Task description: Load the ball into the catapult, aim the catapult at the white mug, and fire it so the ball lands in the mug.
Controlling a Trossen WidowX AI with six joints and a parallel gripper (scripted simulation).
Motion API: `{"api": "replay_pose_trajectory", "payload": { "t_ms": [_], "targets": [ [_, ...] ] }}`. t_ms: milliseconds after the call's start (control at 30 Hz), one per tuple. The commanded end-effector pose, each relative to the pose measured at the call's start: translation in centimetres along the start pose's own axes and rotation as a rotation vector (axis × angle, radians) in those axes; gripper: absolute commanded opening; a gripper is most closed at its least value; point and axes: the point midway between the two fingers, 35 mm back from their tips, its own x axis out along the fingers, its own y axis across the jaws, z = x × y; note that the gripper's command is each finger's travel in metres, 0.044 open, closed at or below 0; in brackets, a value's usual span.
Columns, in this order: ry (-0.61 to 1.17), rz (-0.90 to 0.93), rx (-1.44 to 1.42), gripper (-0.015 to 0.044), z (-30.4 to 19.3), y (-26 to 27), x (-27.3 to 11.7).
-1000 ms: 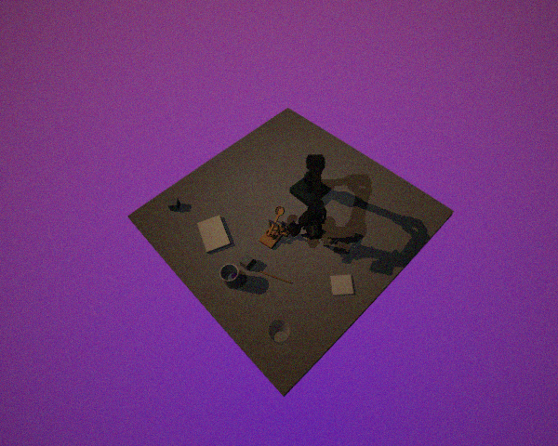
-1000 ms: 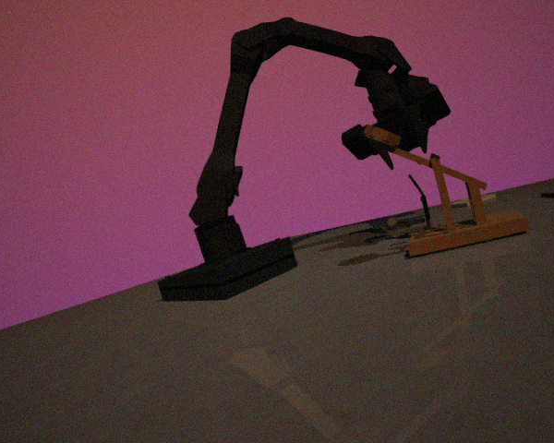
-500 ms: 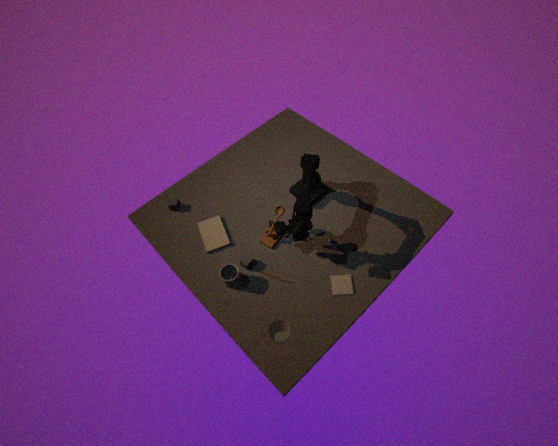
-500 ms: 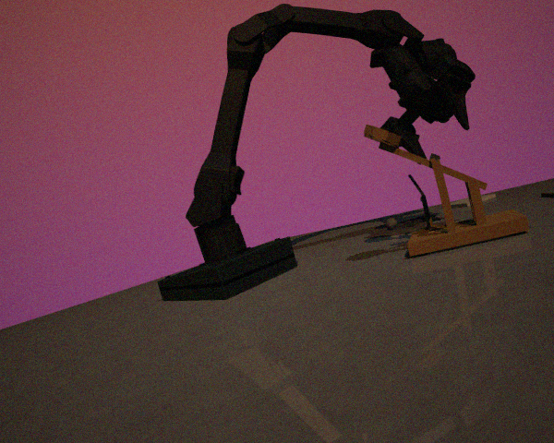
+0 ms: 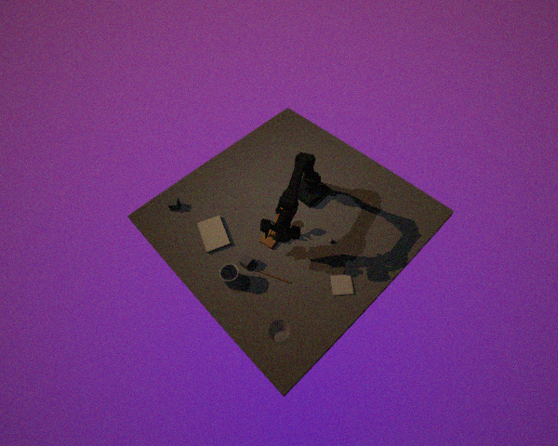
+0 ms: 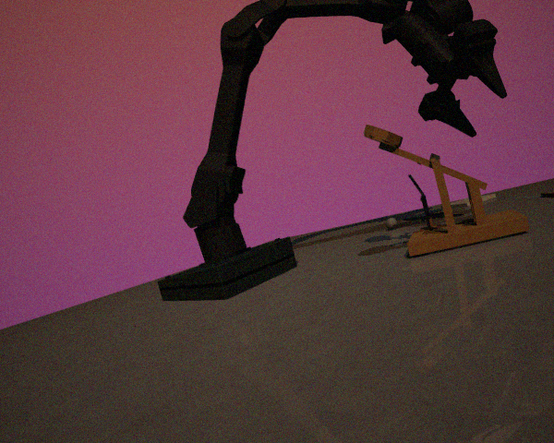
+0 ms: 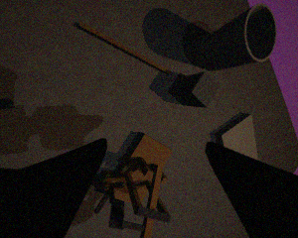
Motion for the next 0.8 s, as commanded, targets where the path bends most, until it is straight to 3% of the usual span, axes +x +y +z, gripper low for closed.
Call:
{"api": "replay_pose_trajectory", "payload": {
  "t_ms": [0,767],
  "targets": [
    [-0.073,0.006,0.112,0.044,1.0,-1.9,-0.3],
    [-0.525,0.016,0.704,0.044,4.4,-16.7,-4.0]
  ]
}}
